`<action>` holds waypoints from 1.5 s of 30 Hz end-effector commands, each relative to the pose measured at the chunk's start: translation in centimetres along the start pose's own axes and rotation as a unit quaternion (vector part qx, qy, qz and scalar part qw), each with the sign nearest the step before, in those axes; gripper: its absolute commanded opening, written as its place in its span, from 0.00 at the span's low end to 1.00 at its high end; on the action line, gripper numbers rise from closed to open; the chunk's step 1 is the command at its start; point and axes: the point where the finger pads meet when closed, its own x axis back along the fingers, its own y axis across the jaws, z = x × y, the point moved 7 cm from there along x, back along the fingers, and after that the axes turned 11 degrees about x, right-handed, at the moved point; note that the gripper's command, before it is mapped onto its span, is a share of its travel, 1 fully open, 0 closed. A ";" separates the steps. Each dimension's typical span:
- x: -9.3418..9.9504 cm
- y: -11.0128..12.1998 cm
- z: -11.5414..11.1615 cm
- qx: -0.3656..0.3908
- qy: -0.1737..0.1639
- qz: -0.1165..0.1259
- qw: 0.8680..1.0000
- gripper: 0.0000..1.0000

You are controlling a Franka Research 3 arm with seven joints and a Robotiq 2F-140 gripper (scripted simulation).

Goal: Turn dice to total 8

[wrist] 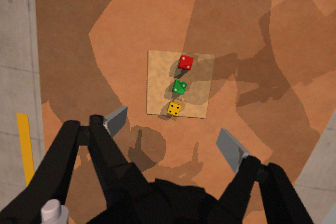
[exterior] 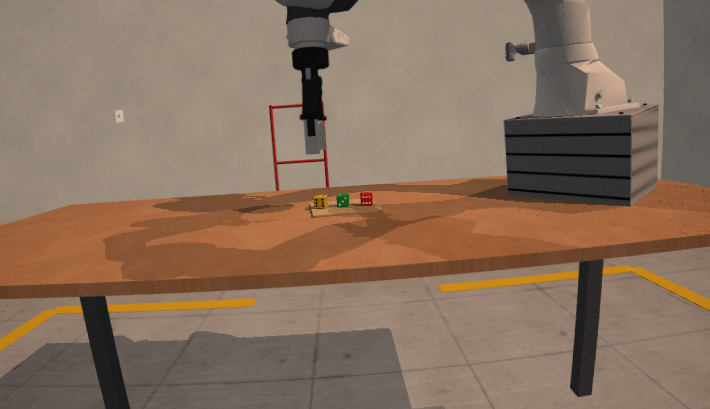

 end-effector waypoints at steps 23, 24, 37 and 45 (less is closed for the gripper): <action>6.7 0.1 0.0 -0.002 0.001 -0.001 1.000 1.00; 6.7 0.1 0.0 -0.002 0.001 -0.001 1.000 1.00; 6.8 0.1 0.0 -0.002 0.001 -0.001 1.000 1.00; 6.8 0.1 0.0 -0.002 0.001 -0.001 1.000 1.00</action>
